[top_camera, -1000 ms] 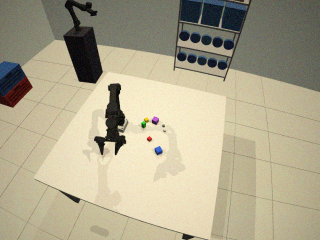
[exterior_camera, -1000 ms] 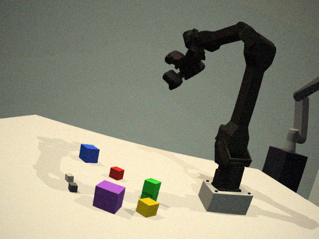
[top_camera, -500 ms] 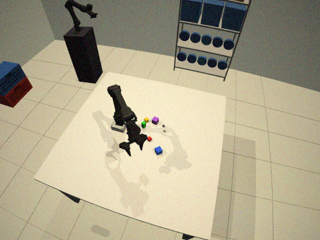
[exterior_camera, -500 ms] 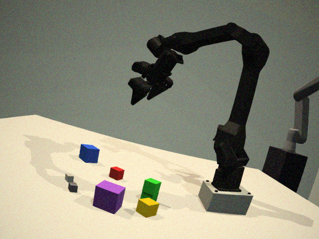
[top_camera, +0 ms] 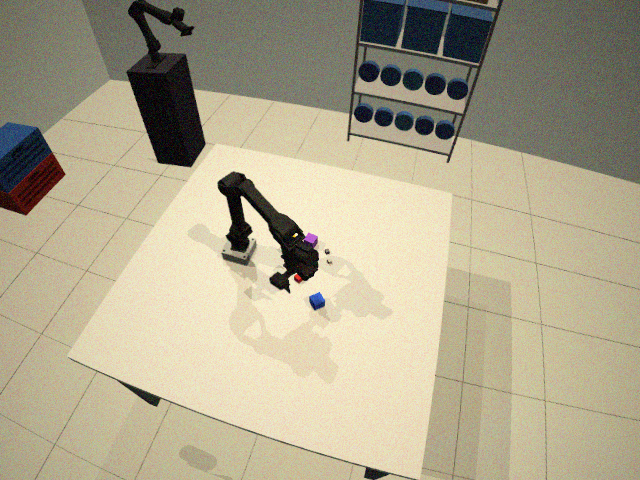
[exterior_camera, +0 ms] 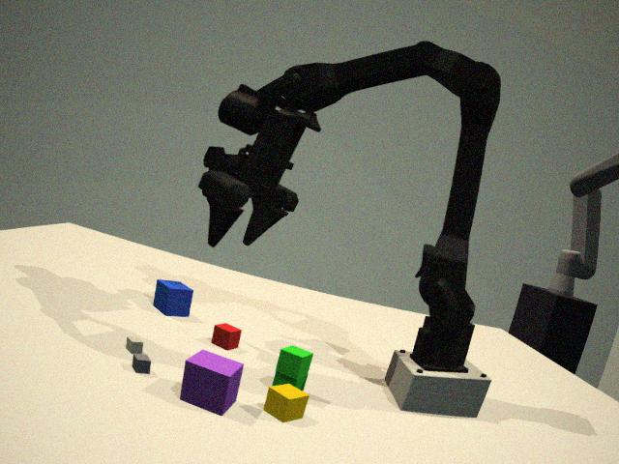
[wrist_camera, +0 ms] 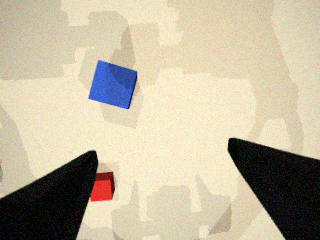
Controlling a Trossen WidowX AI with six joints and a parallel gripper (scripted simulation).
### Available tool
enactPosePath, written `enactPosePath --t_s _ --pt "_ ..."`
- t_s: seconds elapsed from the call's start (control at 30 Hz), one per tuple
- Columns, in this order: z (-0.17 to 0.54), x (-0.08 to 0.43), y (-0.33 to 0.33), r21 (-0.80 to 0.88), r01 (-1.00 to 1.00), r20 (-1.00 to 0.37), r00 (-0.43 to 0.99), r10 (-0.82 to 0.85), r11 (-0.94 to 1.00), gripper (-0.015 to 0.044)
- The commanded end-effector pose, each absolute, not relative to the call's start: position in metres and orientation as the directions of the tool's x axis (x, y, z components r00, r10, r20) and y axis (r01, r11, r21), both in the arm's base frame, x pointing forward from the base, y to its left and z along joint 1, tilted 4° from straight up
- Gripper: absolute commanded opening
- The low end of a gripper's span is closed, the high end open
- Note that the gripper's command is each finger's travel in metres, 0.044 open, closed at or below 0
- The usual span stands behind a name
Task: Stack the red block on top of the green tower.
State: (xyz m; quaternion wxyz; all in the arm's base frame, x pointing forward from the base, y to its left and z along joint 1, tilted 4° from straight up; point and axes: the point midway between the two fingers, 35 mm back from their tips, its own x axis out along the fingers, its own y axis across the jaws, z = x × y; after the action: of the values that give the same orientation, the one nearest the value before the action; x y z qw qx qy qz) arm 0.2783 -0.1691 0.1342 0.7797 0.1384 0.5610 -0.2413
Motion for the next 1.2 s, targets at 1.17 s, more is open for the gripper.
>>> enactPosePath --t_s 1.17 --pt "0.038 0.269 -0.081 0.0 0.538 -0.996 0.076 -0.048 0.843 0.044"
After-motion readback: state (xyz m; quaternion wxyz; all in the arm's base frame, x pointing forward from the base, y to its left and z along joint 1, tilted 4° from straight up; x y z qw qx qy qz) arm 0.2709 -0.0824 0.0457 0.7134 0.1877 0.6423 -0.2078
